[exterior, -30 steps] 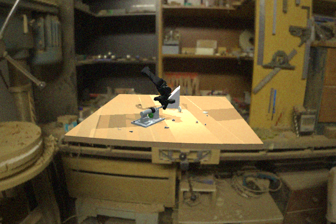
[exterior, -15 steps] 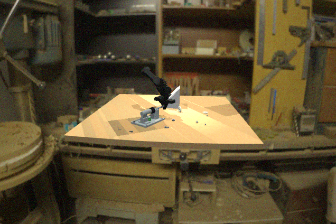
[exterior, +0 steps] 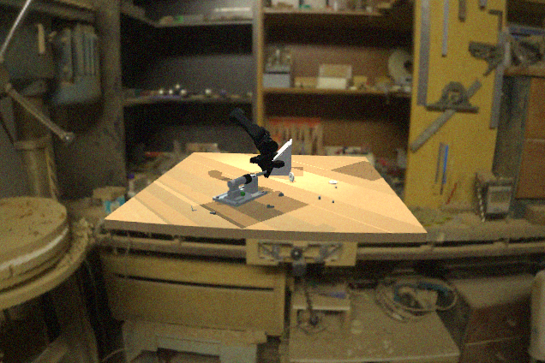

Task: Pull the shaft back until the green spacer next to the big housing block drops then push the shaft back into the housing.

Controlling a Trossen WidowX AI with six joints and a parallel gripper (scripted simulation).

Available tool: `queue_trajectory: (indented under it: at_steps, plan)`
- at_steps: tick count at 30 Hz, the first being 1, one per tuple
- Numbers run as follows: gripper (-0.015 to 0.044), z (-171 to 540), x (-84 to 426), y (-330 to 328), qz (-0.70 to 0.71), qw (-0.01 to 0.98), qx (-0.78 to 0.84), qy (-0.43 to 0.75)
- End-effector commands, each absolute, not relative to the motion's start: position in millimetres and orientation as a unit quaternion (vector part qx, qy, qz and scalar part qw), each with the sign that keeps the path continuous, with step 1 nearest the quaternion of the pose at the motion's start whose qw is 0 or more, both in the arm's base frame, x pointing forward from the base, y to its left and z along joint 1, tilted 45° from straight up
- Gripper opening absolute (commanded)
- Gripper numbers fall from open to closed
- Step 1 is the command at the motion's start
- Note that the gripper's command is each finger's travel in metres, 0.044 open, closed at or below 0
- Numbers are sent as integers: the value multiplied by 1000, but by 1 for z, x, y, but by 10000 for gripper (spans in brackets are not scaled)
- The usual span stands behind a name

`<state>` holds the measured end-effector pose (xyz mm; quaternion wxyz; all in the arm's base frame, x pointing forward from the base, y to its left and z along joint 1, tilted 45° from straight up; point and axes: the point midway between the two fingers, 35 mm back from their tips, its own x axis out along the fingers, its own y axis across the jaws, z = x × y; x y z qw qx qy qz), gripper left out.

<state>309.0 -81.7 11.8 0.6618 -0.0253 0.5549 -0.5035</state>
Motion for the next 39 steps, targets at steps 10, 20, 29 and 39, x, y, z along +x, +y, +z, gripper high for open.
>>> queue_trajectory:
  at_steps: [10,20,29,39]
  plan:
    - [0,13,311,-84,-504,661,-23,555]
    - [0,14,313,-85,-504,661,-23,555]
    - [0,15,315,-86,-504,662,-23,555]
    - [0,16,317,-88,-504,662,-23,554]
